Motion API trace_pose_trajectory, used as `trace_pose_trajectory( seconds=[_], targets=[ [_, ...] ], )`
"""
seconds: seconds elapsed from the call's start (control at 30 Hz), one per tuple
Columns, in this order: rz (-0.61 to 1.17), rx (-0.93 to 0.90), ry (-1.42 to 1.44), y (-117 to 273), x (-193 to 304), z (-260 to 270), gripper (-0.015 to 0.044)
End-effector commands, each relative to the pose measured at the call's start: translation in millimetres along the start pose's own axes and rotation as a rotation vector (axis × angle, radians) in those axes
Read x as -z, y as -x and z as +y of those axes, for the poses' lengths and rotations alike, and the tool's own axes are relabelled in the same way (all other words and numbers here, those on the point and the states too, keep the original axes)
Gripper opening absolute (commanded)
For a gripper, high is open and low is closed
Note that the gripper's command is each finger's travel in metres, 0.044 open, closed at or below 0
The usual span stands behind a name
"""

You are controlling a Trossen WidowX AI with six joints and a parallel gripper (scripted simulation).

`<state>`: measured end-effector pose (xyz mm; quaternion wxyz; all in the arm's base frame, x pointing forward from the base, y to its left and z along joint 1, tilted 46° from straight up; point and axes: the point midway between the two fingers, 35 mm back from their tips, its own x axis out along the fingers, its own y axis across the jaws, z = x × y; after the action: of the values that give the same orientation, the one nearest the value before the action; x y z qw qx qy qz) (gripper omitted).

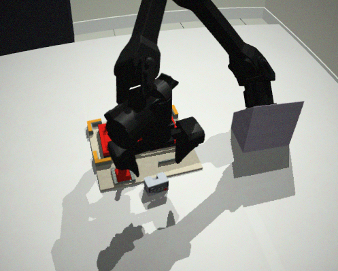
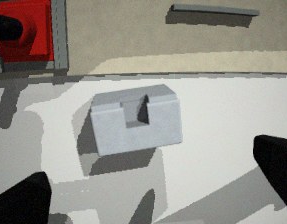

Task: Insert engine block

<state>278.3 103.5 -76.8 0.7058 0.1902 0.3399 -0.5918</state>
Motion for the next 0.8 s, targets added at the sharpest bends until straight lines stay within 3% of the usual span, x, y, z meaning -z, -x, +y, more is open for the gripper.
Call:
trace_pose_trajectory(
  seconds=[0.0,0.77],
  targets=[
    [-0.001,-0.013,-0.001,-9,-1,1,0.0440],
    [-0.002,-0.013,-0.001,-46,-2,2,0.0440]
  ],
)
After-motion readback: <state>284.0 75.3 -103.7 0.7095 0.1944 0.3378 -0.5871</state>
